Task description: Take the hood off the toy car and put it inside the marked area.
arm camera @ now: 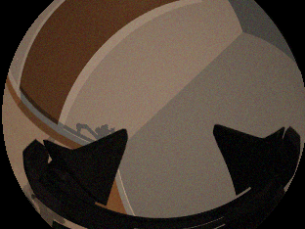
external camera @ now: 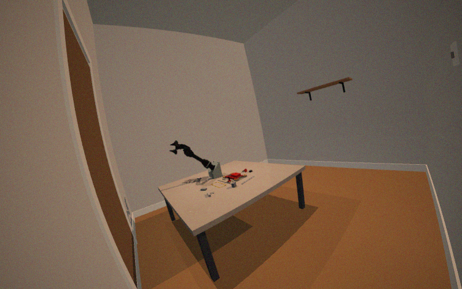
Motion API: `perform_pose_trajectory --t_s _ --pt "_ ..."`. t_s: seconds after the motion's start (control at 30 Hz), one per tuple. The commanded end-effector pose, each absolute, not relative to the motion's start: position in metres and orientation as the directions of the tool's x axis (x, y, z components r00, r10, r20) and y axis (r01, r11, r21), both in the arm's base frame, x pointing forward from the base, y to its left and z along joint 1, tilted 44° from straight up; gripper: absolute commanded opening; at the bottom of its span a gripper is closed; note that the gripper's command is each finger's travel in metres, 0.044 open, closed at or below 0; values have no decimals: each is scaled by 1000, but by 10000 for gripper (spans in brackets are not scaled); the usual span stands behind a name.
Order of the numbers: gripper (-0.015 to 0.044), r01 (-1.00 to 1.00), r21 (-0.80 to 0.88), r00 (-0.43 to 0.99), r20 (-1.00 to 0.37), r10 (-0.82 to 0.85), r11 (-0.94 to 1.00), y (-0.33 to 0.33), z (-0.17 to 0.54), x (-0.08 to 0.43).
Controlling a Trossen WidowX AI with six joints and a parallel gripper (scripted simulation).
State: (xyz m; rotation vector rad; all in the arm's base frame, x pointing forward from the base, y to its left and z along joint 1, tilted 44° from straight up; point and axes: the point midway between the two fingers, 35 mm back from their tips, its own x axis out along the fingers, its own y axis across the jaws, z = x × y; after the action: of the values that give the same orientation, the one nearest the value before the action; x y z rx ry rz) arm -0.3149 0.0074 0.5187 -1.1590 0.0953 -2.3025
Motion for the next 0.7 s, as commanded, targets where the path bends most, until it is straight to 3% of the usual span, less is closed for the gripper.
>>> perform_pose_trajectory --t_s 0.0,0.4,0.67 --pt "440 443 -296 -478 721 -502 -846 9 518 -316" --pt "440 197 -11 -734 661 -155 -980 138 487 -361" --pt "440 -28 171 -813 570 122 -985 235 454 -360"
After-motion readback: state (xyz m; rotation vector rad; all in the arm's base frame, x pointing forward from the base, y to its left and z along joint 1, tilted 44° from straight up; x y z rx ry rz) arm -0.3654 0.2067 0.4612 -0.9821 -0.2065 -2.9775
